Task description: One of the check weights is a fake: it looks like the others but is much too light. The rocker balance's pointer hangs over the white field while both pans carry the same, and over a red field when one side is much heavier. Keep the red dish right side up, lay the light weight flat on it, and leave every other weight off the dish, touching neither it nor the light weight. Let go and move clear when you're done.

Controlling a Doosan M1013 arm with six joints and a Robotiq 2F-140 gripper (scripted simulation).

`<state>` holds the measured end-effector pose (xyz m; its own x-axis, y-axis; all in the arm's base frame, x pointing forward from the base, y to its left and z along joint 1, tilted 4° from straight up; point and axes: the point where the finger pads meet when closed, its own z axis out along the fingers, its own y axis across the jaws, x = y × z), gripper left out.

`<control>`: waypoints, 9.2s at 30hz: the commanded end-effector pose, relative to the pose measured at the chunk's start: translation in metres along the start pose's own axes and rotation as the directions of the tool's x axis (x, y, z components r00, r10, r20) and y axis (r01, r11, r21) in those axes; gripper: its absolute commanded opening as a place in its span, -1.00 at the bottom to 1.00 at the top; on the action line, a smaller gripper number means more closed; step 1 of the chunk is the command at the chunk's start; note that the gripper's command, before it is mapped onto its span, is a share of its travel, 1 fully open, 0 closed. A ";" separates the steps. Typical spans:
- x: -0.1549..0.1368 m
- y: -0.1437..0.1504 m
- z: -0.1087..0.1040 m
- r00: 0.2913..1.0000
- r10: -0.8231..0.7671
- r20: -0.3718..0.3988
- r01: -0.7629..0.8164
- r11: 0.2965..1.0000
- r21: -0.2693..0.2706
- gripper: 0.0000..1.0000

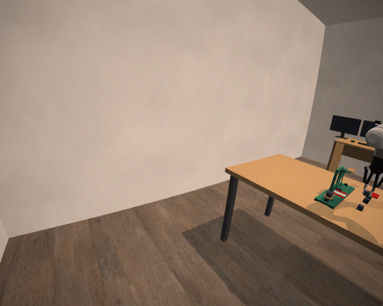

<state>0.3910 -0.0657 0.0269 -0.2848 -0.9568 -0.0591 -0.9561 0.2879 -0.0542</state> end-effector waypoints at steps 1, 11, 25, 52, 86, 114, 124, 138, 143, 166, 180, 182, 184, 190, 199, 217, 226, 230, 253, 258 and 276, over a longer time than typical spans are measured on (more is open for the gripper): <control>-0.004 0.001 0.005 1.000 -0.001 -0.005 0.001 1.000 0.001 -0.51; -0.004 0.001 0.006 1.000 -0.001 -0.006 0.001 1.000 0.001 -0.51; -0.004 0.000 0.033 1.000 0.000 -0.006 0.000 1.000 0.001 -0.51; -0.004 -0.001 0.071 1.000 0.000 -0.006 0.000 1.000 0.001 -0.51; -0.004 -0.001 0.071 1.000 0.000 -0.006 0.000 1.000 0.001 -0.51; -0.003 0.001 0.071 1.000 -0.001 -0.006 0.001 1.000 0.001 -0.51; -0.003 0.001 0.071 1.000 -0.001 -0.006 0.001 1.000 0.001 -0.51; -0.002 0.001 0.071 1.000 0.001 -0.006 -0.001 1.000 0.001 -0.51; -0.002 0.001 0.071 1.000 0.001 -0.006 -0.001 1.000 0.001 -0.51; -0.002 0.000 0.071 1.000 0.002 -0.006 -0.002 1.000 0.001 -0.51; -0.001 0.000 0.071 1.000 0.003 -0.006 -0.003 1.000 0.001 -0.51; -0.001 0.000 0.071 1.000 0.003 -0.006 -0.003 1.000 0.001 -0.51; -0.001 0.000 0.071 1.000 0.003 -0.006 -0.003 1.000 0.001 -0.51; -0.001 0.000 0.071 1.000 0.003 -0.006 -0.003 1.000 0.001 -0.51; -0.001 0.000 0.072 1.000 0.003 -0.006 -0.003 1.000 0.001 -0.51; -0.001 0.000 0.073 1.000 0.003 -0.006 -0.003 1.000 0.001 -0.51; -0.001 0.000 0.073 1.000 0.003 -0.006 -0.003 1.000 0.001 -0.51; -0.001 0.000 0.073 1.000 0.003 -0.006 -0.003 1.000 0.001 -0.51; -0.001 0.000 0.073 1.000 0.003 -0.006 -0.003 1.000 0.001 -0.51; -0.001 0.000 0.073 1.000 0.003 -0.006 -0.003 1.000 0.001 -0.47; -0.001 0.000 0.073 1.000 0.003 -0.006 -0.003 1.000 0.001 -0.30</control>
<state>0.3966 -0.0613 -0.0432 -0.2843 -0.9574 -0.0513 -0.9565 0.2869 -0.0530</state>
